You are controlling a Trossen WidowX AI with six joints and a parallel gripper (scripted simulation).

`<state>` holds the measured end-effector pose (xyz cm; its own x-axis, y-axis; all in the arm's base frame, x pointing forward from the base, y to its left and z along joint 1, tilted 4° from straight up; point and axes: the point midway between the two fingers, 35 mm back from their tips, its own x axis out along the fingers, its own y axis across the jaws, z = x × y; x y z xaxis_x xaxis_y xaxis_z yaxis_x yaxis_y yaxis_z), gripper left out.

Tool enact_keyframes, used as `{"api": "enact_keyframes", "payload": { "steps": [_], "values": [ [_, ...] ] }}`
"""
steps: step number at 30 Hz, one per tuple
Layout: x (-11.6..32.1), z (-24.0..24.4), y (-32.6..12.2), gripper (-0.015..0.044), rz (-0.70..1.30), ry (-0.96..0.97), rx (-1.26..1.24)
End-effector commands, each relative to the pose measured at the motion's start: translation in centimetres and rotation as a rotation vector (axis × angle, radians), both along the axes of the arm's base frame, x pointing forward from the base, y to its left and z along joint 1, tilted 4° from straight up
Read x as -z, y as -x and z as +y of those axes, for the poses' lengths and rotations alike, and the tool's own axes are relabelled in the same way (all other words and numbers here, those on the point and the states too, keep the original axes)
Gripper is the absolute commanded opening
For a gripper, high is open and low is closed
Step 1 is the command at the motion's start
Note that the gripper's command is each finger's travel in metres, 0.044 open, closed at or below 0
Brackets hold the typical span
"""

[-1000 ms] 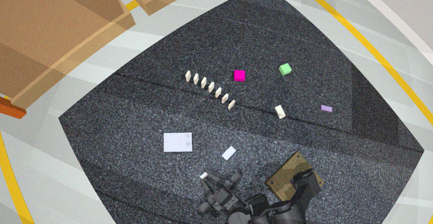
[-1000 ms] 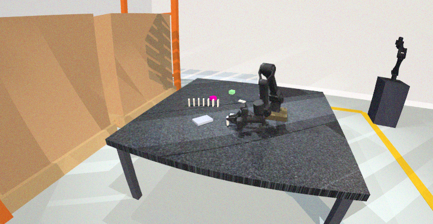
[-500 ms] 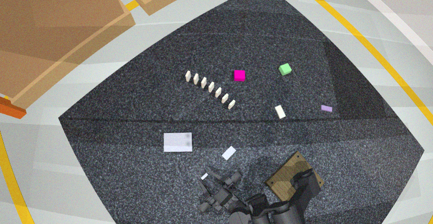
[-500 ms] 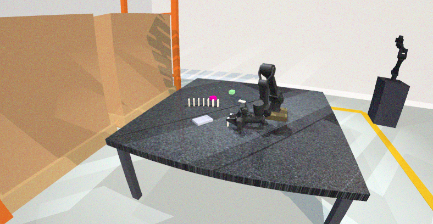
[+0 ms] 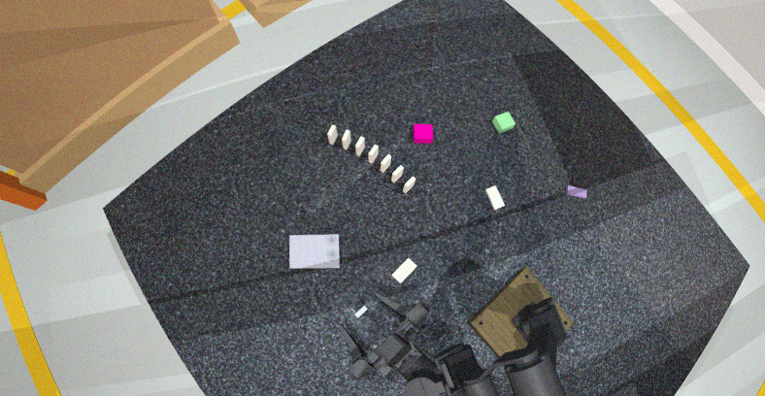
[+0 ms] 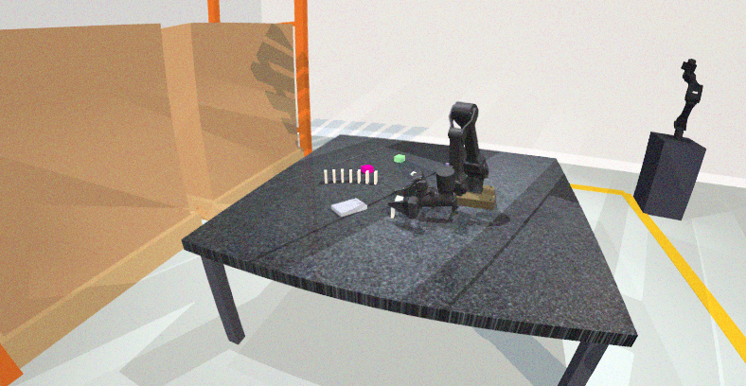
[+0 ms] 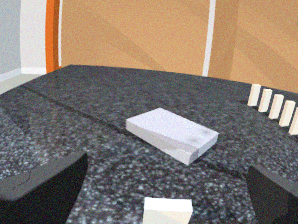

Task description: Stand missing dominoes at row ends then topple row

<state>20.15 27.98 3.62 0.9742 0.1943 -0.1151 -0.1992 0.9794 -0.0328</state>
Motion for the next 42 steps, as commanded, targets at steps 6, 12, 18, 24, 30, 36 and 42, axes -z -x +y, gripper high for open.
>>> {"api": "enact_keyframes", "payload": {
  "steps": [6,12,18,24,30,36,42],
  "values": [
    [-2.6,0.8,-0.3,0.044,0.014,0.003,-0.015],
    [-1.2,6.5,-3.0,0.044,0.215,0.13,-0.131],
    [-0.7,7.9,-4.9,0.044,0.455,0.187,-0.161],
    [-1.4,7.8,-6.1,0.044,0.744,0.226,-0.151],
    [-2.8,6.5,-6.0,0.044,0.948,0.237,-0.118],
    [-4.7,4.5,-5.1,0.044,1.161,0.243,-0.06],
    [-6.3,1.8,-3.3,0.044,1.335,0.282,0.018]
  ]
}}
